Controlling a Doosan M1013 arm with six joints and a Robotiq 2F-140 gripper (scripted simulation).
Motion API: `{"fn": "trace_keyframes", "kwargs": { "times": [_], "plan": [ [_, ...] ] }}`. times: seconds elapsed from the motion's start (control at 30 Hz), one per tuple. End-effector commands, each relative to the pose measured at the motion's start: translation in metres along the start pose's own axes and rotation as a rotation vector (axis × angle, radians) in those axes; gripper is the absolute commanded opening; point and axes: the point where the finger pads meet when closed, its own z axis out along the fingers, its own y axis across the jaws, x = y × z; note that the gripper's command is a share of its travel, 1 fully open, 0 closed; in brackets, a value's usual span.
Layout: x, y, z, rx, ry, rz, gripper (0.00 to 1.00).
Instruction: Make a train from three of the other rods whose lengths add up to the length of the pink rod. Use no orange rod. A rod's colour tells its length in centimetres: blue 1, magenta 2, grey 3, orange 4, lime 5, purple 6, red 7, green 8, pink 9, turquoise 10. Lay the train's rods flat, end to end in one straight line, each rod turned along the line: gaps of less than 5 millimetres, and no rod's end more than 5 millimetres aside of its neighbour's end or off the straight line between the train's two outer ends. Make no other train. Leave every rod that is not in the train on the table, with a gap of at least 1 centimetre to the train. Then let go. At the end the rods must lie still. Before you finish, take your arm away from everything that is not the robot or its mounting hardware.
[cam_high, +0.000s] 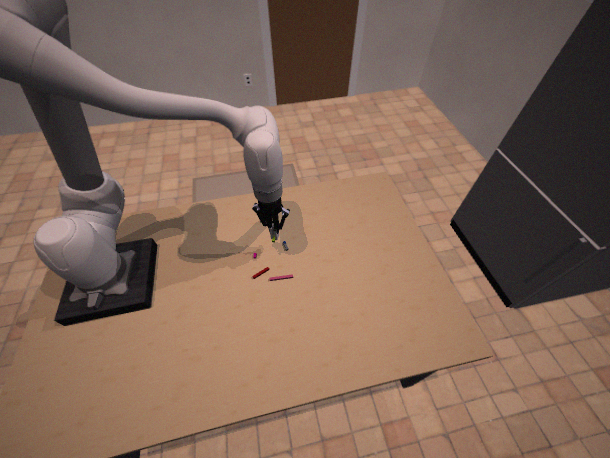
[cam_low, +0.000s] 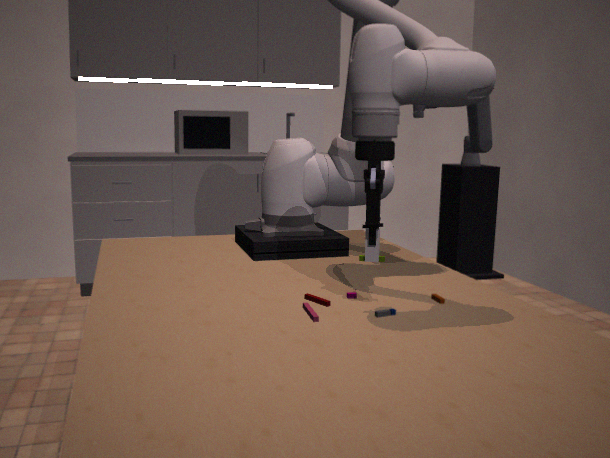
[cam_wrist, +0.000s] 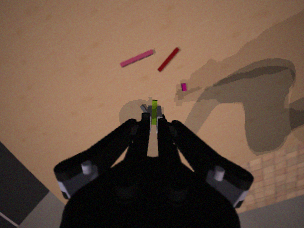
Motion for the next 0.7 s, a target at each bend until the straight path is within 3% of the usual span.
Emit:
{"fn": "trace_keyframes", "kwargs": {
  "times": [0.0,0.03,0.5,0.57,0.67],
  "plan": [
    [0.000,-0.002,0.000,0.004,0.011,0.086,0.03],
    [0.000,-0.004,0.000,0.004,0.011,0.192,0.03],
    [0.002,-0.016,0.000,0.008,0.010,0.750,0.03],
    [0.002,-0.016,0.000,0.008,0.010,0.750,0.03],
    [0.002,-0.019,0.000,0.008,0.009,0.922,0.03]
  ]
}}
